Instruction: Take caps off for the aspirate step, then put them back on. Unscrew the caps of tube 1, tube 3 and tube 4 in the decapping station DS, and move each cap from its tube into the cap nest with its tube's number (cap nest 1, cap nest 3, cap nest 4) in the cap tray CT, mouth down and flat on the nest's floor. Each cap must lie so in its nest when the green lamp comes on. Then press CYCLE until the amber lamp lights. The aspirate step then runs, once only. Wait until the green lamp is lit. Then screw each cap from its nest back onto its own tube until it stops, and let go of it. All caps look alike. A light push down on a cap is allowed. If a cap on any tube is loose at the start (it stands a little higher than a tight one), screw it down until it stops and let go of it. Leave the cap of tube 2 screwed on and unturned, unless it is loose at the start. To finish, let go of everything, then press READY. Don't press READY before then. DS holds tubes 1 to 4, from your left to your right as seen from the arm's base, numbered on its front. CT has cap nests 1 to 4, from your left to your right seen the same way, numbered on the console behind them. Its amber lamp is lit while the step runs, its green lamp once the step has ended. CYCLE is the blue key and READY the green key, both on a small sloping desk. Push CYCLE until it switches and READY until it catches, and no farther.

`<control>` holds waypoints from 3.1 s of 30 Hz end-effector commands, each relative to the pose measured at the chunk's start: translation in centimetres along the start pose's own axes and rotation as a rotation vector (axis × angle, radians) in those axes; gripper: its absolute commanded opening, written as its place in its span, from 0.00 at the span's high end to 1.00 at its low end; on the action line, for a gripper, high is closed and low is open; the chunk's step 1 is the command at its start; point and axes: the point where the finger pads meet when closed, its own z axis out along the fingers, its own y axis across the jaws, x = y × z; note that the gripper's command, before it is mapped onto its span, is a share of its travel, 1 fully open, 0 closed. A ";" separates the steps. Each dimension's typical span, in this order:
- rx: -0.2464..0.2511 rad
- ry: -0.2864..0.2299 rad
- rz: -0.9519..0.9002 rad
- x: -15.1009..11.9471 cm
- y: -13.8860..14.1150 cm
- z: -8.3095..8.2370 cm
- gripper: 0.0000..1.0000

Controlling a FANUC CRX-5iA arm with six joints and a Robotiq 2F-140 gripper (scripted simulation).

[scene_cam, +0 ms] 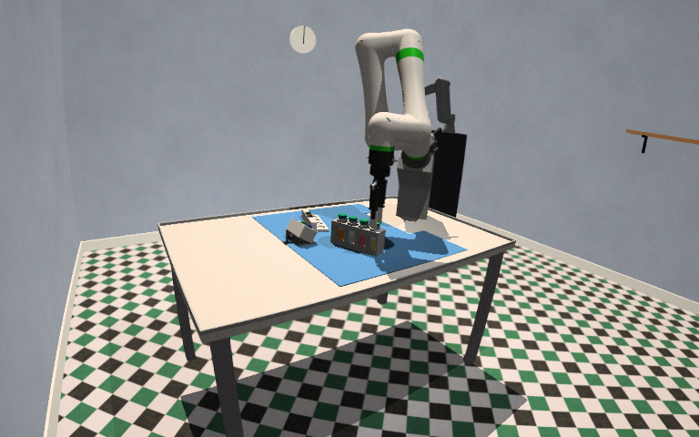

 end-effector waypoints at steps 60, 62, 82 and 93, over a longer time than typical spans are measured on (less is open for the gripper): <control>0.000 0.006 -0.412 5.4 2.2 -4.2 1.00; 0.000 0.006 -0.495 6.1 2.5 -4.3 1.00; -0.001 0.006 -0.736 14.6 6.0 -4.3 1.00; -0.001 0.006 -0.736 20.0 8.2 -4.3 1.00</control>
